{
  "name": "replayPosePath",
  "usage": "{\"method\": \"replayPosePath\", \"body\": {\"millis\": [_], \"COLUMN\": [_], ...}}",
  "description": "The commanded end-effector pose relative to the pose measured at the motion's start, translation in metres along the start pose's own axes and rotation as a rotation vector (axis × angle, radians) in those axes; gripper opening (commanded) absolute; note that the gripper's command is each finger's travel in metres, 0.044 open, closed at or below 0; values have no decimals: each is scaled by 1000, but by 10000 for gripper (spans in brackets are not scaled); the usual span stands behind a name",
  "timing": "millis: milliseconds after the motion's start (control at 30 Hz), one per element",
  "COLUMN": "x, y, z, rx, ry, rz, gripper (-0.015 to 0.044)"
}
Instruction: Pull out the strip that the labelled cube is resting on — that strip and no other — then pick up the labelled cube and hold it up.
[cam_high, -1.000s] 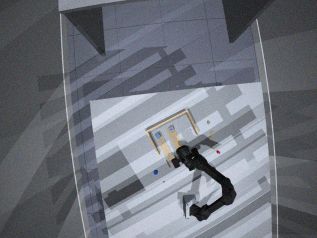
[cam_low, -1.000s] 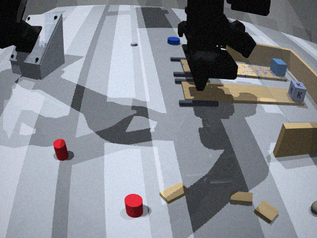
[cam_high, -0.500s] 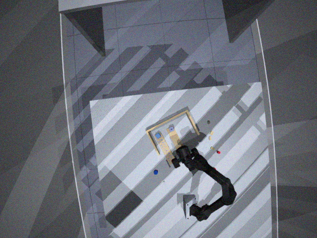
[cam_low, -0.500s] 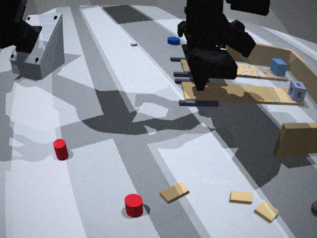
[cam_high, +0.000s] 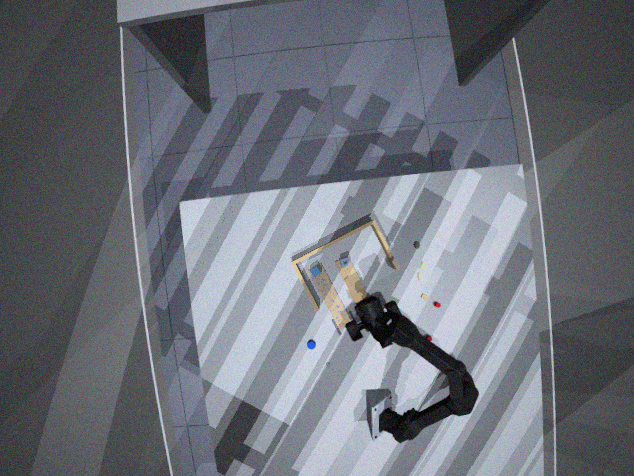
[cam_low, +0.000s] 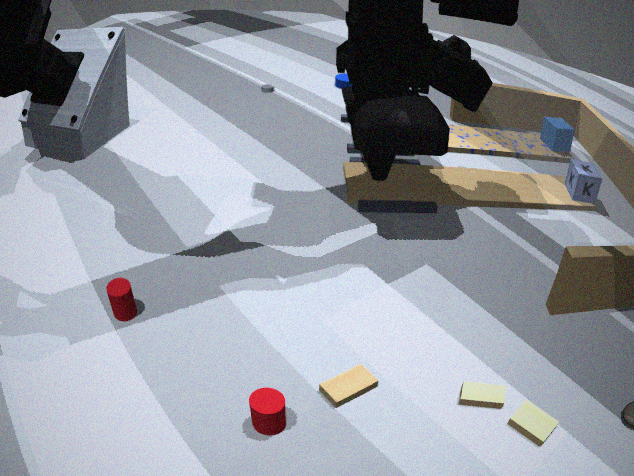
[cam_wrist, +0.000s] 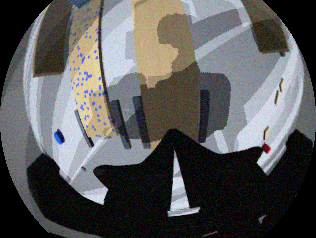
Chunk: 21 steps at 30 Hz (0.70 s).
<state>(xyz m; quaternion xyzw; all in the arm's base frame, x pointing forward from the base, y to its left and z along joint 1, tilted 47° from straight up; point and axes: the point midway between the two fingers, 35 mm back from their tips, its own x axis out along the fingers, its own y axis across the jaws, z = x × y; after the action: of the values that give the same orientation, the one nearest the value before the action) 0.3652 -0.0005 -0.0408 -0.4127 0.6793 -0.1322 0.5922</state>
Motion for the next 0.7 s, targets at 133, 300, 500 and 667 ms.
{"method": "replayPosePath", "body": {"millis": [133,300,500,667], "x": [4,5,5,5], "y": [0,0,0,0], "z": [-17,-25,-34,-42], "rx": [-10,-10,-10,-11], "ry": [17,17,17,18], "rz": [-2,-2,-2,-2], "gripper": [0,0,0,0]}}
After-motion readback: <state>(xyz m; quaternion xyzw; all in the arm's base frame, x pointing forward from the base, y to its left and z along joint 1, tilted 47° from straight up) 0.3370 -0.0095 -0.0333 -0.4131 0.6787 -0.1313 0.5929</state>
